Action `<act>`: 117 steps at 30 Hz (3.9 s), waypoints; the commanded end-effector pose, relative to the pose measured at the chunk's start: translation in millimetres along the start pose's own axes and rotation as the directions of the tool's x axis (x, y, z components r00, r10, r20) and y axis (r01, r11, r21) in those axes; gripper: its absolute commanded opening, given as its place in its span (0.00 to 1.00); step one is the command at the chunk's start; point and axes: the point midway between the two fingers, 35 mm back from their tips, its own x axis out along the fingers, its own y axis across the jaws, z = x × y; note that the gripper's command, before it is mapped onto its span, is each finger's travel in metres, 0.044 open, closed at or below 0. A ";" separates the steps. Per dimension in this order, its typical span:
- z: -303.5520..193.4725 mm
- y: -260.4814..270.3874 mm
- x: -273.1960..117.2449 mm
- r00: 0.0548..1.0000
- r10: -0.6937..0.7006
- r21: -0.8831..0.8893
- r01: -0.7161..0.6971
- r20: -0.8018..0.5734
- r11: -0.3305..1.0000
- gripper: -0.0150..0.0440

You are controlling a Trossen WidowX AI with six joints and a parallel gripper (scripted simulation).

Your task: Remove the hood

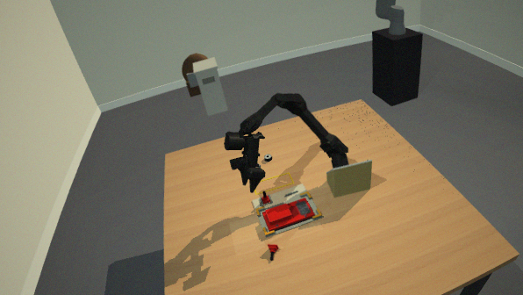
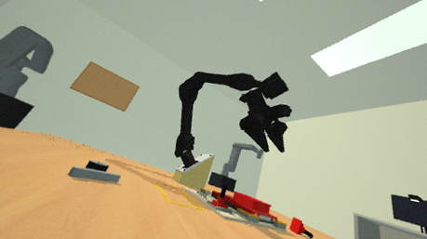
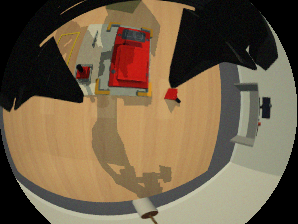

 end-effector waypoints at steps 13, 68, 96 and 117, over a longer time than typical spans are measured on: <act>-100.3 39.2 60.1 0.866 -0.316 0.037 0.357 -0.389 0.933 1.00; -116.3 27.2 95.6 0.865 -0.317 0.037 0.358 -0.388 0.933 1.00; -123.7 22.4 109.4 0.865 -0.318 0.037 0.359 -0.388 0.933 1.00; -127.9 19.0 118.4 0.865 -0.318 0.037 0.360 -0.388 0.932 1.00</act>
